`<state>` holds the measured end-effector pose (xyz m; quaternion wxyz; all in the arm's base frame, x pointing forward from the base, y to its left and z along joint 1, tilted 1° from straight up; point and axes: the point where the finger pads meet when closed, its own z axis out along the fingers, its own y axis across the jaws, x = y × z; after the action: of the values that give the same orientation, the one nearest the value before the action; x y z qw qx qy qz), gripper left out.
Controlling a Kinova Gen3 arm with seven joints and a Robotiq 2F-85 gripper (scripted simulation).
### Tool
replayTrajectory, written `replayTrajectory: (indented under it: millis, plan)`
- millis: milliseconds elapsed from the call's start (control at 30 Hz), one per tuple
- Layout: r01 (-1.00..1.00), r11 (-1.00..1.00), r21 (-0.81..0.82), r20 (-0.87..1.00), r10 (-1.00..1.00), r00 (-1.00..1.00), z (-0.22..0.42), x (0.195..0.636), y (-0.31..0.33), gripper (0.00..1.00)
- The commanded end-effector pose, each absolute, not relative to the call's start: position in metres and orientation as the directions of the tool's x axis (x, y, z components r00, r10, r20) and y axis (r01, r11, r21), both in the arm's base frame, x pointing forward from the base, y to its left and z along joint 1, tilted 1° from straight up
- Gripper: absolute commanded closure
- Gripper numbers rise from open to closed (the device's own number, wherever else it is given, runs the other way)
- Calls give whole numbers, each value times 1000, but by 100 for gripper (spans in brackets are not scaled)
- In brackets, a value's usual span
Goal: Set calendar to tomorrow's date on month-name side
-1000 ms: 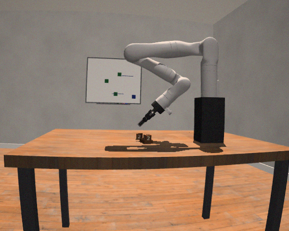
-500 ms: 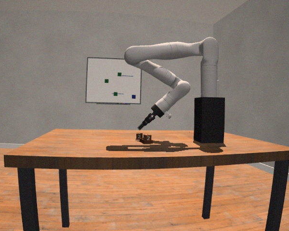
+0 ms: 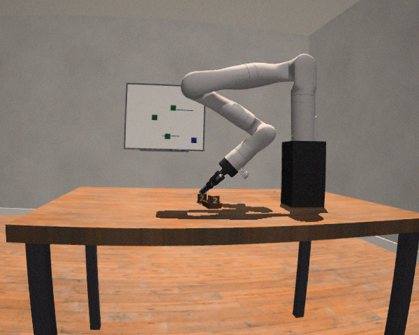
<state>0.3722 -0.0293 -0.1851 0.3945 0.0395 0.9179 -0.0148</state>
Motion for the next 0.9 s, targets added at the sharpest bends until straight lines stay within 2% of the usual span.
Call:
replayTrajectory:
  millis: [0, 867]
  plan:
    - [84, 996, 4, -724, 61, -687, -191, 371, -30, 52]
    - [84, 996, 4, -724, 61, -687, -205, 371, -29, 52]
